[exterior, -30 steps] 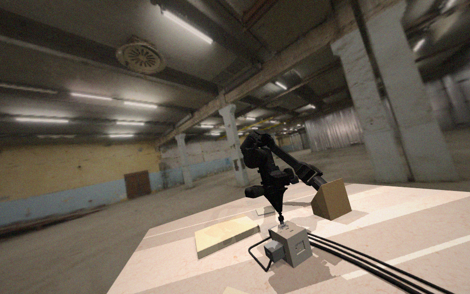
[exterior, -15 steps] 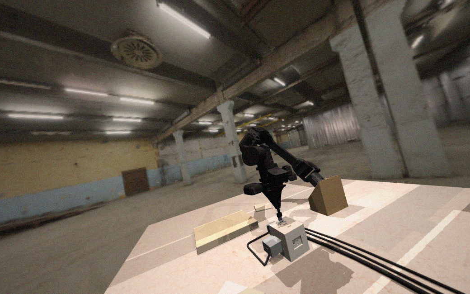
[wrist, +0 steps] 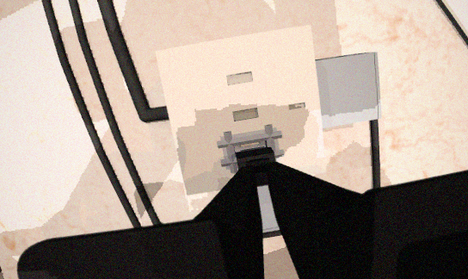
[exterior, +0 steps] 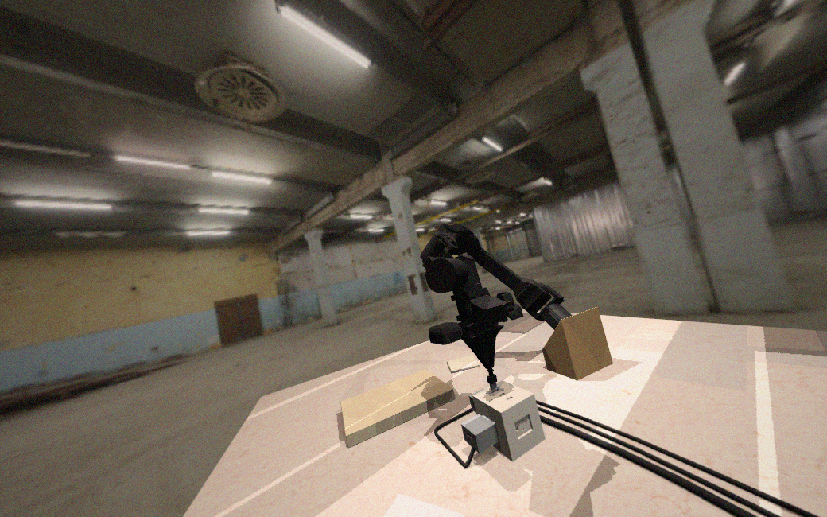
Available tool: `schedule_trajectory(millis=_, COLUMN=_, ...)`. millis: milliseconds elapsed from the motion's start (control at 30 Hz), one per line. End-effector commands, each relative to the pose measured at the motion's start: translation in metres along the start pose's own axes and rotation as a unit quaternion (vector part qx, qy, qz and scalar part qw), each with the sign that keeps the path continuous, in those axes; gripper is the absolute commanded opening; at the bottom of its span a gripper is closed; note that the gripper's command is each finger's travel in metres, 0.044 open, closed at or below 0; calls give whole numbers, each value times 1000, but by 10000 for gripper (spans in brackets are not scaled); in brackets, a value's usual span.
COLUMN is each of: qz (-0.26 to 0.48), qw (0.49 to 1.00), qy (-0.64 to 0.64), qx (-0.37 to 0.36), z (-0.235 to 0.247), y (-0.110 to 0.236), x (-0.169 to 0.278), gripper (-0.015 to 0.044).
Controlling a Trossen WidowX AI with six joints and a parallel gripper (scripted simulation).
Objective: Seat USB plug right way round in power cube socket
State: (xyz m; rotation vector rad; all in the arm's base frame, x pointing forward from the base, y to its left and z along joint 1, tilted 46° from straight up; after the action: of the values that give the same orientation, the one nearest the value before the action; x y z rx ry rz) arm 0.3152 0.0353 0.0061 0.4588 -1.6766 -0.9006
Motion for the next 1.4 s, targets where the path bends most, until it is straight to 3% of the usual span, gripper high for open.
schedule_trajectory(millis=0, qz=-2, qw=1000, qy=1, qx=-1, z=0, y=-1, x=0, gripper=0)
schedule_trajectory(millis=1367, qz=-2, qw=1000, qy=1, qx=-1, z=0, y=-5, x=0, gripper=0)
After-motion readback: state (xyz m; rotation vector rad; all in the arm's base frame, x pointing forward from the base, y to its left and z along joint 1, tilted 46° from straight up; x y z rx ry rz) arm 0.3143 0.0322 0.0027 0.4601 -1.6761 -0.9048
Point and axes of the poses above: the point midway between the two fingers, 35 mm back from their tips, its own y axis back along the fingers, its own z axis across the jaws, x = y × z, the point moved 3 cm from there along y, back along the fingers, and after that the axes turned 12 degrees about -y, right-handed, at the moved point
